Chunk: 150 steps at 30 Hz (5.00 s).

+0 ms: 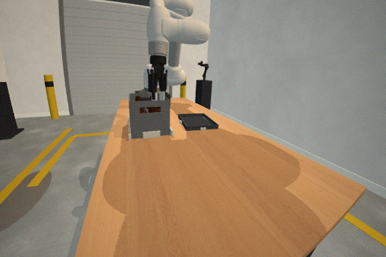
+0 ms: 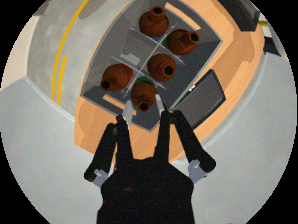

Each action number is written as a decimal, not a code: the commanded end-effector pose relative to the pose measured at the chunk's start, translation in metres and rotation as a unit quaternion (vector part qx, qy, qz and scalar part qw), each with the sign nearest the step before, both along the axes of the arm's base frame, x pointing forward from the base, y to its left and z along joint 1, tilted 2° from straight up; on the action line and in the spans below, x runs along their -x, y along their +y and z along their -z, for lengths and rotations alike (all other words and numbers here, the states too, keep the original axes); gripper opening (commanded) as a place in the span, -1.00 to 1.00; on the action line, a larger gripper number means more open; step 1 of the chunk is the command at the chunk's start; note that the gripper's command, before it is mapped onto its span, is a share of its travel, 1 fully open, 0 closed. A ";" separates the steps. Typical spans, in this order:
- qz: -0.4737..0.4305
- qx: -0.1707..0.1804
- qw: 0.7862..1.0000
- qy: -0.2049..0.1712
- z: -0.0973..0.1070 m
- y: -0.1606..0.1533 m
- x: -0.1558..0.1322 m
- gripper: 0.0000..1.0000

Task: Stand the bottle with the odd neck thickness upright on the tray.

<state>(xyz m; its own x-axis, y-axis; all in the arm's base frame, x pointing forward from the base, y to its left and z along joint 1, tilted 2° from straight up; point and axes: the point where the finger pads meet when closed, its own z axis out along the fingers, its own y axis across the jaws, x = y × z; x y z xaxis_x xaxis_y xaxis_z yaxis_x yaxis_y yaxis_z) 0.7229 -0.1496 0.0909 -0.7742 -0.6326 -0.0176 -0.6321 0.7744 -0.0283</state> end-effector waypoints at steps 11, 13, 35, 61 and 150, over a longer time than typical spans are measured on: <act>0.001 0.001 1.000 0.002 -0.002 0.002 0.001 -0.24; 0.001 0.001 1.000 0.002 -0.005 0.002 0.001 -0.24; 0.001 0.001 1.000 0.002 -0.069 0.003 0.003 -0.24; 0.001 0.001 1.000 0.002 -0.084 0.003 0.004 -1.00; 0.001 0.001 1.000 0.002 -0.080 -0.067 0.188 -0.24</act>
